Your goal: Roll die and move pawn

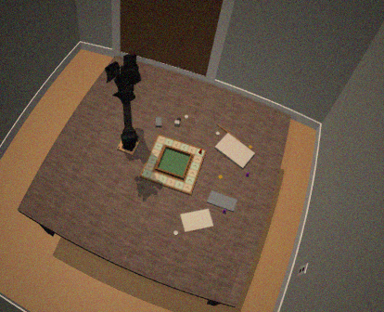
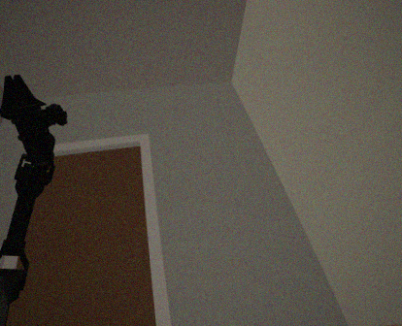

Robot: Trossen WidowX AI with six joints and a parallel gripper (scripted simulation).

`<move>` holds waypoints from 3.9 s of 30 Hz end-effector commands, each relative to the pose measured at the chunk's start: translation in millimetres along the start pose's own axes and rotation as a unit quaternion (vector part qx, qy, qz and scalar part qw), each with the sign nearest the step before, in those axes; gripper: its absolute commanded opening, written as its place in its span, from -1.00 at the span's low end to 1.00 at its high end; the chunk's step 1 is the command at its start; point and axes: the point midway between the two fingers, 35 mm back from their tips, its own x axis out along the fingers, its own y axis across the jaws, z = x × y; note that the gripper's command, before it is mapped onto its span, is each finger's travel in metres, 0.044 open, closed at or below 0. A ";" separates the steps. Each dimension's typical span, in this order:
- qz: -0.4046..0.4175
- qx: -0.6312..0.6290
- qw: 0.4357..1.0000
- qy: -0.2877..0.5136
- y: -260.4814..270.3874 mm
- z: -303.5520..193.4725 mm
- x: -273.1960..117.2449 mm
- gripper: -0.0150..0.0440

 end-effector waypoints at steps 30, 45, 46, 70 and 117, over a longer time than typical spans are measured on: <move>0.771 0.108 0.627 -0.003 398.7 117.9 -266.6 0.44; 0.869 -0.103 0.461 0.147 386.3 19.9 -496.1 0.44; 0.867 -0.122 0.456 0.157 381.9 8.6 -507.9 0.44; 0.832 -0.245 0.448 0.215 351.3 -87.8 -573.7 0.44; 0.841 -0.216 0.443 0.222 355.4 -80.5 -584.3 -0.49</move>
